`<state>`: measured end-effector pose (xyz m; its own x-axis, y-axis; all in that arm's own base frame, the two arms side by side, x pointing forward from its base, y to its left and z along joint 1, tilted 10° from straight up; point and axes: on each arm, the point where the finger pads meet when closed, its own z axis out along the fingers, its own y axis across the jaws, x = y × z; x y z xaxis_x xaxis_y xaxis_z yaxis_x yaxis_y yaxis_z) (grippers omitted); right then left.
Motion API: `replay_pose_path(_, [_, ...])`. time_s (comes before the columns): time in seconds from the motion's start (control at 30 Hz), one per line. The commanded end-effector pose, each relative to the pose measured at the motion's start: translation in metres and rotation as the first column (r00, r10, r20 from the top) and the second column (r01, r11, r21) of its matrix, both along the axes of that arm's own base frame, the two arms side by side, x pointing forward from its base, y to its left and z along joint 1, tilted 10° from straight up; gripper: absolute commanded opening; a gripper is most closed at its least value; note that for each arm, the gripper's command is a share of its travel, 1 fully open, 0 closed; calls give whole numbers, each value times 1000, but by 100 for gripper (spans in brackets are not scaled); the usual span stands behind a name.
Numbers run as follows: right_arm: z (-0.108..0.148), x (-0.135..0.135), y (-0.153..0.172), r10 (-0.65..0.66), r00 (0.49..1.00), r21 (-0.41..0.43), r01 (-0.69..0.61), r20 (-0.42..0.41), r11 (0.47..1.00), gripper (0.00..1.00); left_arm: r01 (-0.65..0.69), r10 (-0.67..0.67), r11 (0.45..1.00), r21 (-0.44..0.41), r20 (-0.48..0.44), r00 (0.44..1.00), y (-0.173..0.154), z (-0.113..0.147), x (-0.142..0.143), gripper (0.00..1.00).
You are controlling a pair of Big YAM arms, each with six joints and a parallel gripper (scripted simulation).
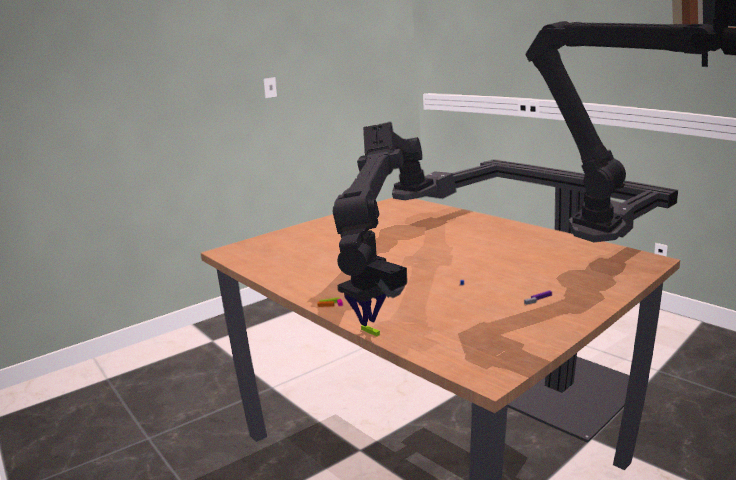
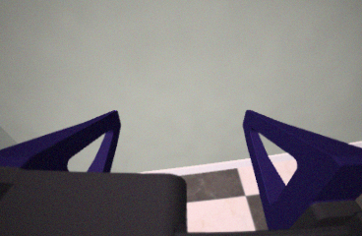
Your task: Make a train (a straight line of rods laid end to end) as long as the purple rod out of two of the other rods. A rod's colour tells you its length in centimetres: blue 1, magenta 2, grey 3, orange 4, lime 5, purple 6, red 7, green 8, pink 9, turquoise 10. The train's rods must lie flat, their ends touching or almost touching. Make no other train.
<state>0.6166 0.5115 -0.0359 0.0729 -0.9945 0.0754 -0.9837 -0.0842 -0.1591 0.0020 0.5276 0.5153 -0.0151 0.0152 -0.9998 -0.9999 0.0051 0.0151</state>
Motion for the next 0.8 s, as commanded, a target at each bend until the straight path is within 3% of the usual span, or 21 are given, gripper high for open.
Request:
replay_pose_path(0.0, [8, 6, 10, 9, 1000, 24, -10, 21, 1000, 23, -16, 15, 999, 44, 15, 1000, -6, 16, -7, 100])
replay_pose_path(0.77, [7, 2, 13, 11, 1000, 24, -11, 21, 1000, 23, -16, 15, 999, 44, 15, 1000, -6, 16, -7, 100])
